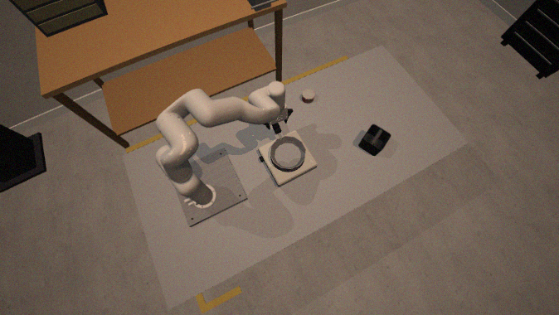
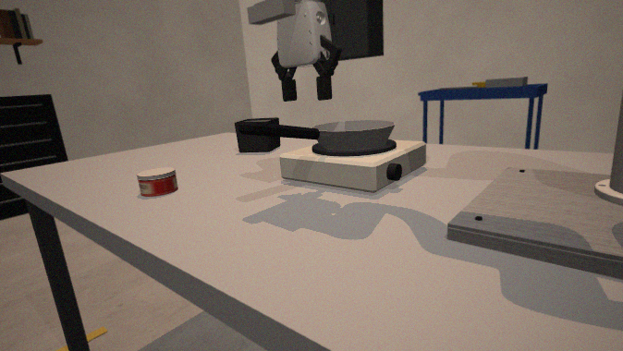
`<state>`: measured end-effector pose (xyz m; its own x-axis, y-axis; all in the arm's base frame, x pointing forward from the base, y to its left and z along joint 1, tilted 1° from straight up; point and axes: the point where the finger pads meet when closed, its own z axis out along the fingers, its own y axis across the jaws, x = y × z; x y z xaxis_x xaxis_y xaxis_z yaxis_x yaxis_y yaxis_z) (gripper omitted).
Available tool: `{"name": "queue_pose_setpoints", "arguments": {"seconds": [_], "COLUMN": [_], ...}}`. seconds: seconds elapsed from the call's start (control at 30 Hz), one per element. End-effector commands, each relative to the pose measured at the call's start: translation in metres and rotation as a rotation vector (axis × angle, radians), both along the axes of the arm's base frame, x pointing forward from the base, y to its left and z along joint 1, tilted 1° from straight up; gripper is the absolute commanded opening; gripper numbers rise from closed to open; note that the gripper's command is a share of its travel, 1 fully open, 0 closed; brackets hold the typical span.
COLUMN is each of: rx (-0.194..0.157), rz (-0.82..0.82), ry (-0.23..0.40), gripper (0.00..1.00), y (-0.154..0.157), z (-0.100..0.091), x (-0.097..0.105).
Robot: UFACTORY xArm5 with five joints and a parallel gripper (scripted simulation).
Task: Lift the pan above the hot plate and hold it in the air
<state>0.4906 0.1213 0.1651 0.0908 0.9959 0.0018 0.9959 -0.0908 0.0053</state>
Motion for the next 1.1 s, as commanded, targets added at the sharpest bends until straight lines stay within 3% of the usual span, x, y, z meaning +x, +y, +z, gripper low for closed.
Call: {"name": "queue_pose_setpoints", "arguments": {"seconds": [0.0, 0.13, 0.63, 0.67, 1.07], "rx": [0.001, 0.001, 0.001, 0.001, 0.001], "rz": [0.001, 0.001, 0.001, 0.001, 0.001], "ry": [-0.004, -0.004, -0.004, -0.004, -0.004], "gripper": [1.00, 1.00, 1.00, 0.00, 0.00], "y": [0.001, 0.001, 0.001, 0.001, 0.001], "z": [-0.040, -0.070, -0.072, -0.072, -0.072], "x": [0.003, 0.004, 0.004, 0.004, 0.004]}}
